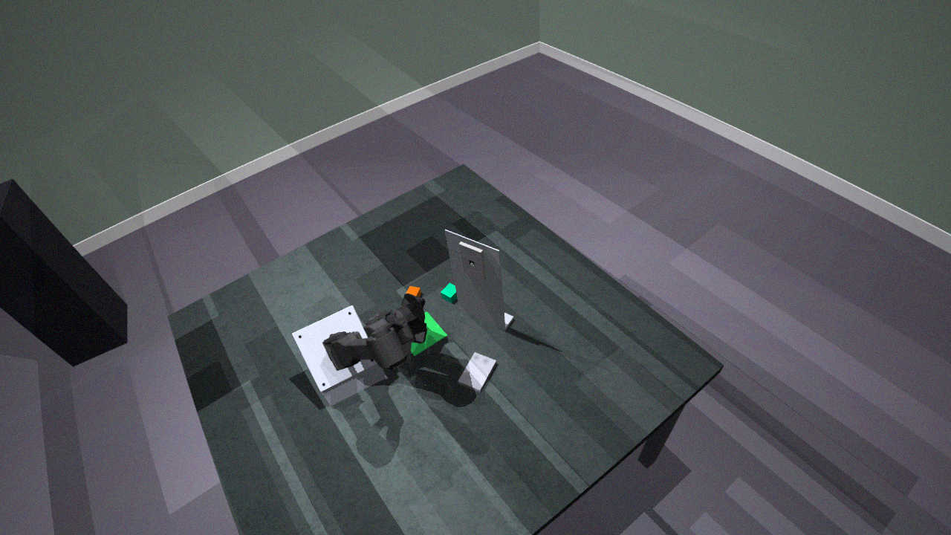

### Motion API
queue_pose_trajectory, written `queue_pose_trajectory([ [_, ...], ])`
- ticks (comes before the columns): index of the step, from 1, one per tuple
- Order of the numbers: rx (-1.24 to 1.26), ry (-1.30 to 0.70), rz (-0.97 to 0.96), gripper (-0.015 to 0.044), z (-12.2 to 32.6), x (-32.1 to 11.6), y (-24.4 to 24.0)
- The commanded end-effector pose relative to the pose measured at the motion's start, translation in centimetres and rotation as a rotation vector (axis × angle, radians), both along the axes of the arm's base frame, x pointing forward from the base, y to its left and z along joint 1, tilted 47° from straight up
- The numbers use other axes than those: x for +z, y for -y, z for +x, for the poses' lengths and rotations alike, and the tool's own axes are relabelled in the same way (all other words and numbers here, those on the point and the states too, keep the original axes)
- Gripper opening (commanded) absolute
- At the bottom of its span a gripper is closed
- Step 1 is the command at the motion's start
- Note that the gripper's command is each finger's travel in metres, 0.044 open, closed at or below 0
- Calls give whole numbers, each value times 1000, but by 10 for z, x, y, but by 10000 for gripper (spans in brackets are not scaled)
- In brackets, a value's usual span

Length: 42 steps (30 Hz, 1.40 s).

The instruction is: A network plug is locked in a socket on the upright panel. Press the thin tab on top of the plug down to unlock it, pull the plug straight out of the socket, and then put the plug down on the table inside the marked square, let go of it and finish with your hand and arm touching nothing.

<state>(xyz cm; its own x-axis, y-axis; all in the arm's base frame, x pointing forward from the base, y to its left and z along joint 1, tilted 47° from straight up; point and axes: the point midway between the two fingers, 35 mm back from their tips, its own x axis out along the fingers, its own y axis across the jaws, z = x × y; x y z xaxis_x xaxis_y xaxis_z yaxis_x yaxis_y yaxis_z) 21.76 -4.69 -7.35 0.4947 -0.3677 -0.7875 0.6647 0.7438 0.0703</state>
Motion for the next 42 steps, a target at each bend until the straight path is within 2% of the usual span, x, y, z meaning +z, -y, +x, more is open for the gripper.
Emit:
queue_pose_trajectory([
  [1, -2, 9, 0, 156, -1, 4, -1],
  [42, -5, -1, 12, 156, 4, 21, -28],
])
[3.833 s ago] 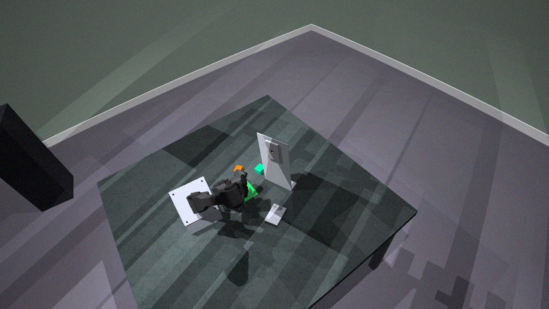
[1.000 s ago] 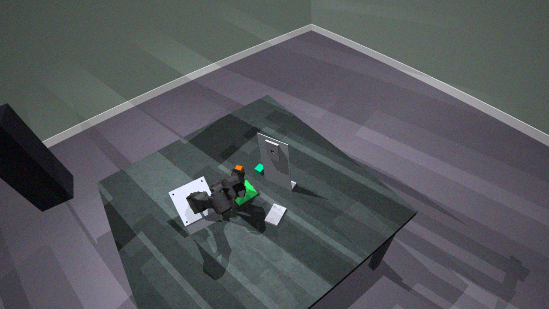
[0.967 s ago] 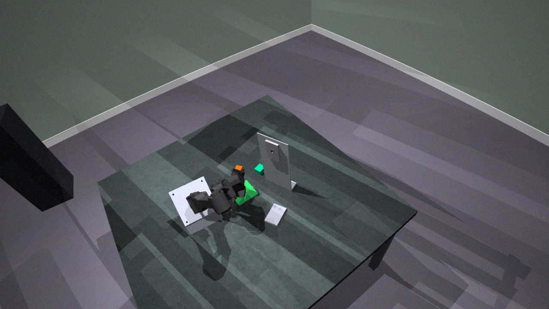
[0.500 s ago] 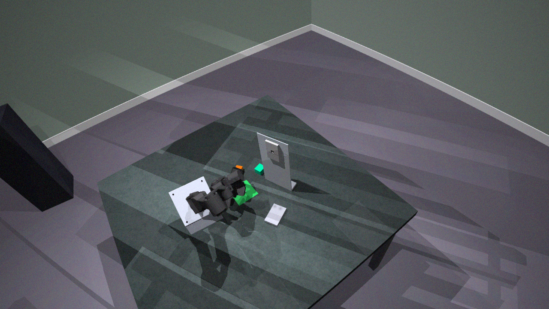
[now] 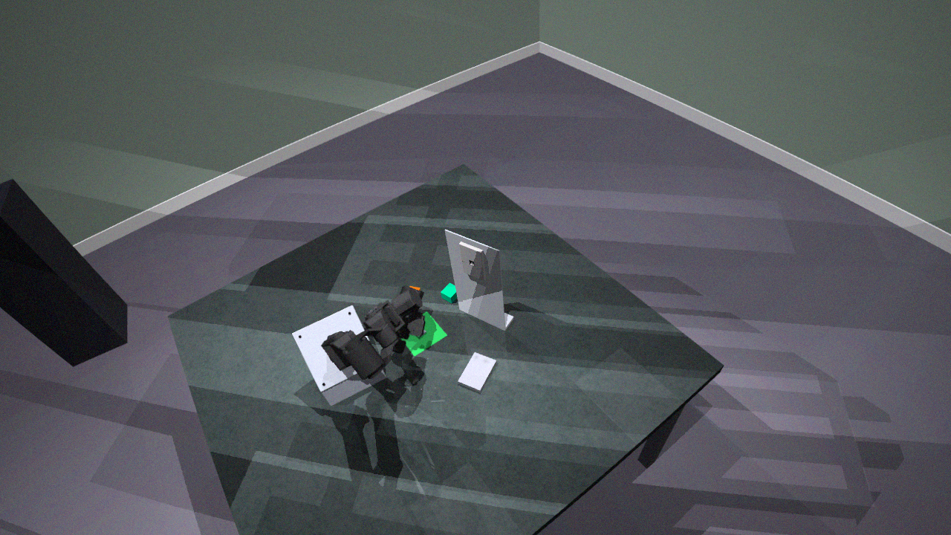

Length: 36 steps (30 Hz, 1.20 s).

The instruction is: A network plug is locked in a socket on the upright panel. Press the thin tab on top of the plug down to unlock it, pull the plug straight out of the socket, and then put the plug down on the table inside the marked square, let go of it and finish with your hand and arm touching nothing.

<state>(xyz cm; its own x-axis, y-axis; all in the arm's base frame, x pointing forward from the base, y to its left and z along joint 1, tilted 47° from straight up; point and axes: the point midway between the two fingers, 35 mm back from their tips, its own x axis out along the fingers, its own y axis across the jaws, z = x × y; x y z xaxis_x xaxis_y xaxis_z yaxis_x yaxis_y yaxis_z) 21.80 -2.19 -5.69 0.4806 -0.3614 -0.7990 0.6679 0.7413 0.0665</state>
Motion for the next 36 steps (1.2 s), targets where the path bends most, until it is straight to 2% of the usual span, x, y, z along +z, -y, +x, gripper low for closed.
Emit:
queue_pose_trajectory([
  [1, -2, 15, 3, 156, 4, 5, -4],
  [36, -1, 17, 1, 156, 0, 29, -27],
])
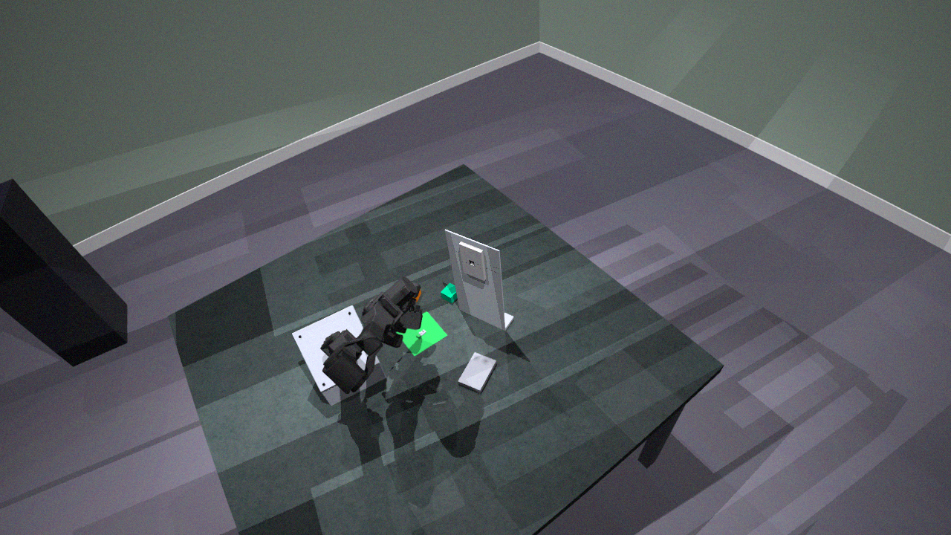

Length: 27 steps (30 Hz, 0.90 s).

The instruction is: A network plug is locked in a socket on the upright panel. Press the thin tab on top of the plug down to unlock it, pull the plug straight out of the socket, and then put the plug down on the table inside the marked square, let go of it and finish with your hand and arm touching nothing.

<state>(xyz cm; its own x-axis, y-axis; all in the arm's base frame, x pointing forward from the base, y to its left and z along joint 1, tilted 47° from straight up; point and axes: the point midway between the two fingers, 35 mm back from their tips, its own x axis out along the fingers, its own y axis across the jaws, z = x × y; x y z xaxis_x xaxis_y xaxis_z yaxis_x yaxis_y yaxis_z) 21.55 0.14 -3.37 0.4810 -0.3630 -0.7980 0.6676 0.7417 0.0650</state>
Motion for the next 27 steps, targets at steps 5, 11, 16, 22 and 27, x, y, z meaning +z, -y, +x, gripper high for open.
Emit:
queue_pose_trajectory([
  [5, -1, 18, 3, 156, 1, 10, -6],
  [11, 0, 20, 1, 156, 0, 14, -10],
  [16, 1, 21, 0, 156, -2, 18, -13],
  [22, 3, 6, -6, 156, -5, 17, -12],
  [27, 2, 4, -1, 156, -2, 25, -23],
])
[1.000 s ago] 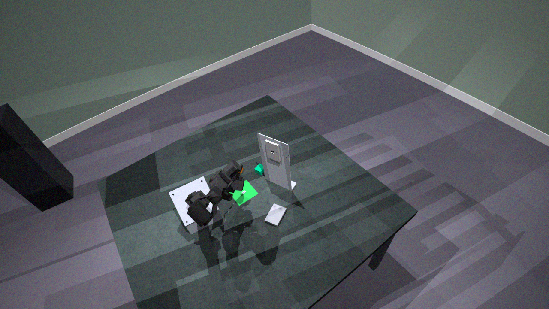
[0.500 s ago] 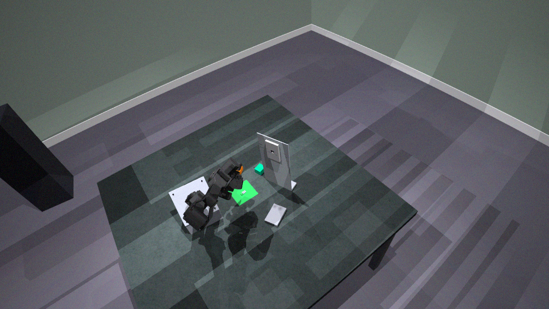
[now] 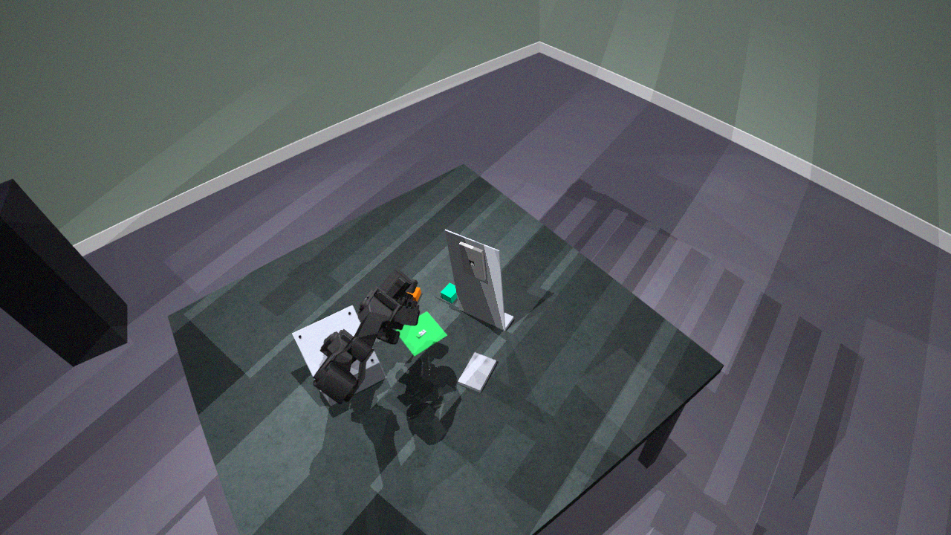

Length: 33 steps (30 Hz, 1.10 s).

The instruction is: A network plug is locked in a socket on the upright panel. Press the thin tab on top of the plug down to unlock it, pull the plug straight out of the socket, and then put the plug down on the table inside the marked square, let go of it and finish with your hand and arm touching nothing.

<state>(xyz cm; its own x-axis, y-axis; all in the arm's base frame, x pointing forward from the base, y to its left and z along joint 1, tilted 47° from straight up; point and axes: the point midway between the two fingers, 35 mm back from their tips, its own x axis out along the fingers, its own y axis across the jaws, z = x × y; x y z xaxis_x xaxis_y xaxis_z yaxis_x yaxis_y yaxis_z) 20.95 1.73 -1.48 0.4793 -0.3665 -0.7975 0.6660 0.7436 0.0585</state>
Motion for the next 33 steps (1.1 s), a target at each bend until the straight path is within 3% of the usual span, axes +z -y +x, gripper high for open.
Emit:
queue_pose_trajectory([
  [1, -1, 7, 6, 156, 4, 8, -10],
  [31, 0, 26, 7, 156, -2, 75, -74],
  [33, 0, 26, 7, 209, -2, 75, -74],
])
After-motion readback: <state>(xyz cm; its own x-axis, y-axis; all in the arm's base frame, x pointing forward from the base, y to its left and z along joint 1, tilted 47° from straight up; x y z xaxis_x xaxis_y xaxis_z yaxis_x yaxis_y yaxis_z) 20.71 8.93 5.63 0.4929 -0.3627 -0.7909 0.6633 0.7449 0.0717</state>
